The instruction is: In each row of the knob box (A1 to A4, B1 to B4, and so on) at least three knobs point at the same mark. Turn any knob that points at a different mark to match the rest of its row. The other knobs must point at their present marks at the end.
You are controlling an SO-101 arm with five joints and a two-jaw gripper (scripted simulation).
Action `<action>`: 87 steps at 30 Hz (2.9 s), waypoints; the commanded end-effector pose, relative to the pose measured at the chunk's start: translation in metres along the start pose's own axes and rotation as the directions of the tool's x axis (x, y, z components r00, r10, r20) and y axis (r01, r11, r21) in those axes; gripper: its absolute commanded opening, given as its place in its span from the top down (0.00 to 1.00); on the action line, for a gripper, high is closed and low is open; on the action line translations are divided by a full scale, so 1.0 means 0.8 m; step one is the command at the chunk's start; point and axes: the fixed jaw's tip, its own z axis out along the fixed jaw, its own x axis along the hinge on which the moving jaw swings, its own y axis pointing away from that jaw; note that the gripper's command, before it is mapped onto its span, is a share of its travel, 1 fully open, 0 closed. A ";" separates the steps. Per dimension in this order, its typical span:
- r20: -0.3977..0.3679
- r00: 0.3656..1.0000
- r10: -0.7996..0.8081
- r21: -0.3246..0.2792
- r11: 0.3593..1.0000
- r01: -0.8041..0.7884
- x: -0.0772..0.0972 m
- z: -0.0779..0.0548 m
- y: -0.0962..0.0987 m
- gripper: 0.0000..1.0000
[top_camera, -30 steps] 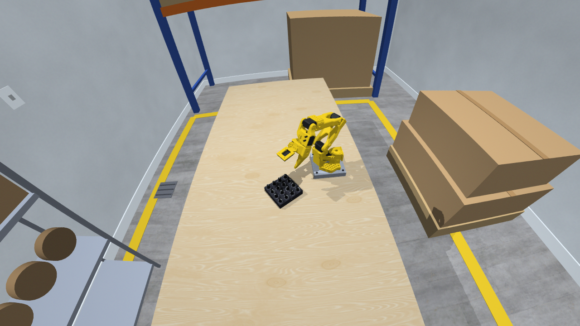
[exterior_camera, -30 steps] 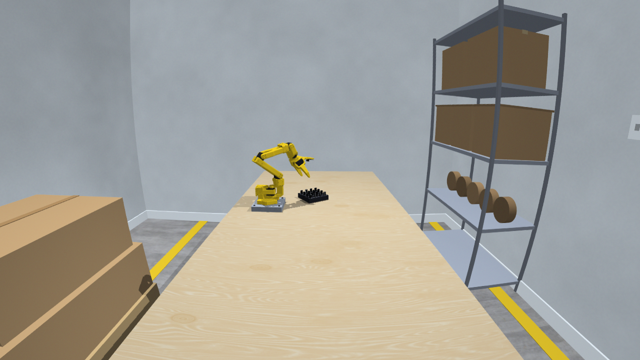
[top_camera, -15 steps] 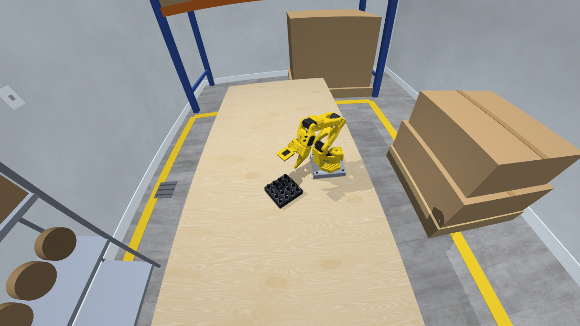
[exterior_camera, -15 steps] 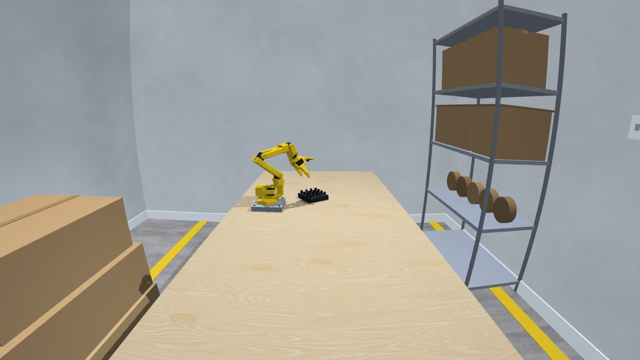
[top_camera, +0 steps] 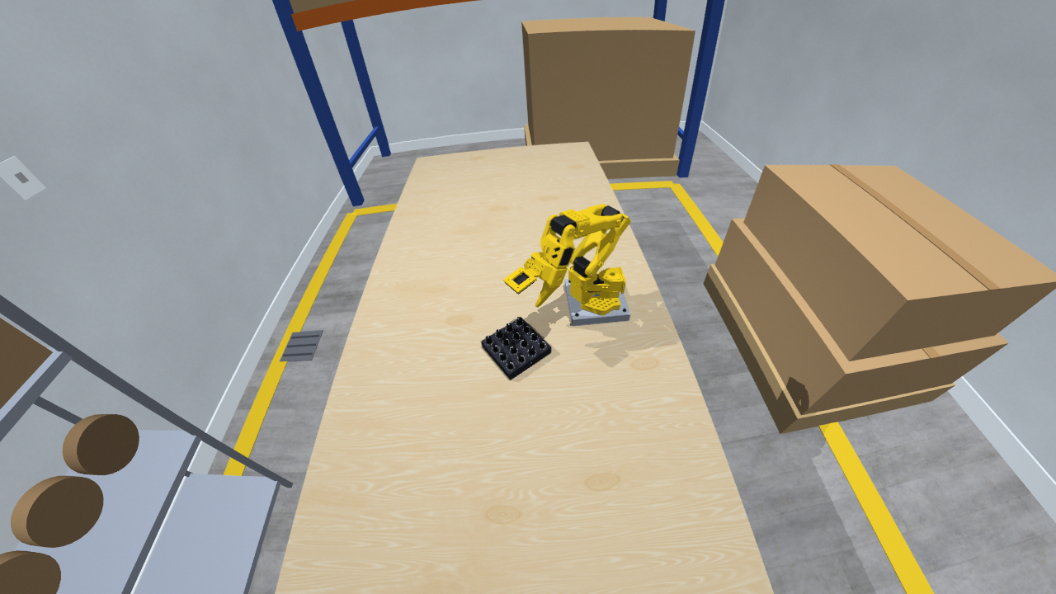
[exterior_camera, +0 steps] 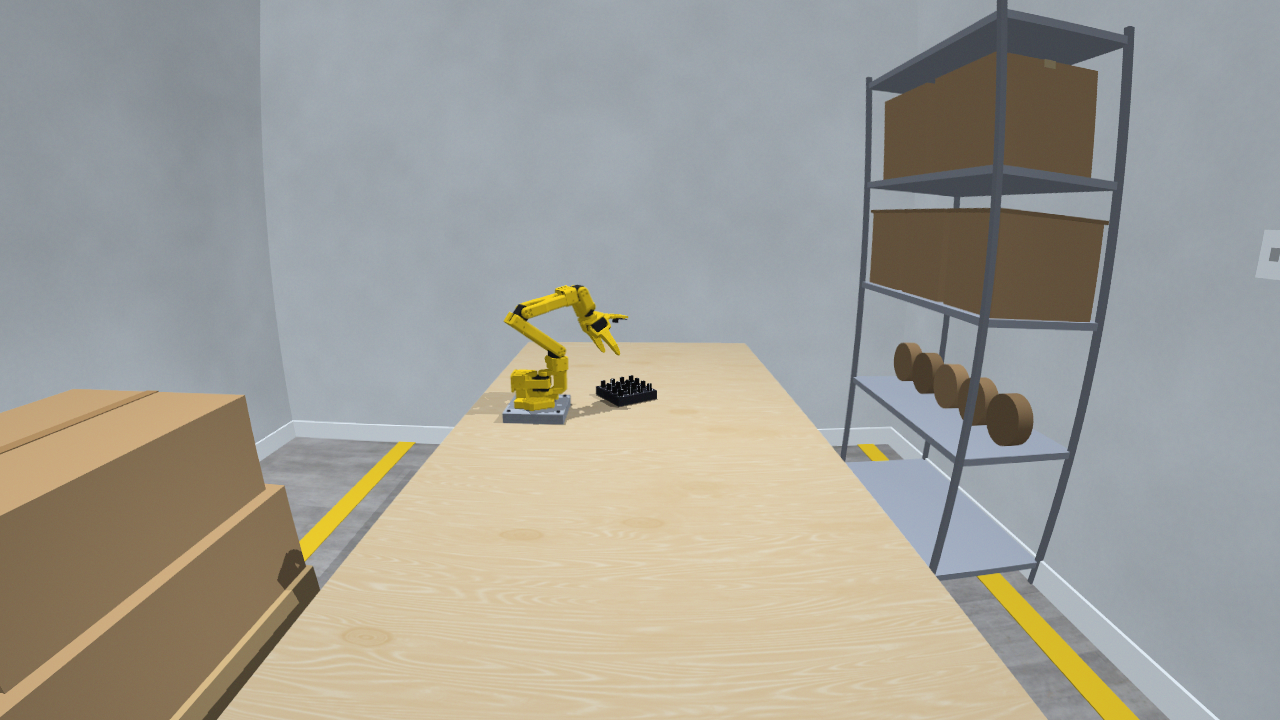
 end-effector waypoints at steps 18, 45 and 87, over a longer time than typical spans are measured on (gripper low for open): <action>-0.026 1.000 -0.015 -0.006 1.000 0.015 -0.002 0.005 0.002 0.60; -0.035 0.999 -0.015 -0.006 1.000 0.014 -0.058 0.037 0.000 0.60; -0.036 0.999 0.004 -0.002 1.000 -0.004 -0.059 0.037 -0.002 0.60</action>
